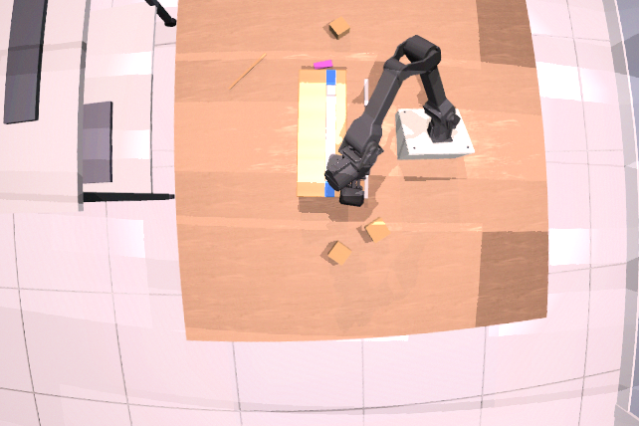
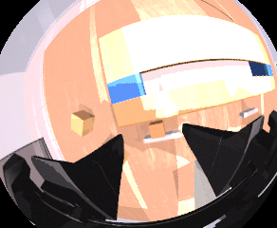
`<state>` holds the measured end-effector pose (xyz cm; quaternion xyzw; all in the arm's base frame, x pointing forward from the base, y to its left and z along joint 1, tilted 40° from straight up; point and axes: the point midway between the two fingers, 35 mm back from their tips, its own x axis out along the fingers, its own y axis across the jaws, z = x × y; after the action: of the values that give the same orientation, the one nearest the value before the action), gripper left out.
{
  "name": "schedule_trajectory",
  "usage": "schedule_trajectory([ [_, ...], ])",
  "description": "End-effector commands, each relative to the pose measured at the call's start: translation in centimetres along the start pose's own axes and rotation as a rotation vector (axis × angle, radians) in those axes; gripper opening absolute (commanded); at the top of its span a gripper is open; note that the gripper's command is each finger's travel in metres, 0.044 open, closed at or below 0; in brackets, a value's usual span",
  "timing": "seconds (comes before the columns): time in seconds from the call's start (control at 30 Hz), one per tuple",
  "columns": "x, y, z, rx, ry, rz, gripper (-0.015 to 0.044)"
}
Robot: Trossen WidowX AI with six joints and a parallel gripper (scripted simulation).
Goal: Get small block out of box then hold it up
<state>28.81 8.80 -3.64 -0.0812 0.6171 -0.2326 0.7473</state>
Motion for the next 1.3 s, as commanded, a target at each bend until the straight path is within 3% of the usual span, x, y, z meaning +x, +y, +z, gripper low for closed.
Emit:
schedule_trajectory([
  [0.0,0.8,0.5,-1.7,-0.875,-0.013,-0.104,0.0285],
  [0.57,0.5,1.6,-3.3,-2.220,0.074,-0.292,0.0285],
  [1.0,0.2,2.3,-4.2,-3.157,0.315,-0.447,0.0285],
  [1.27,0.1,2.4,-4.3,-3.262,0.357,-0.460,0.0285],
])
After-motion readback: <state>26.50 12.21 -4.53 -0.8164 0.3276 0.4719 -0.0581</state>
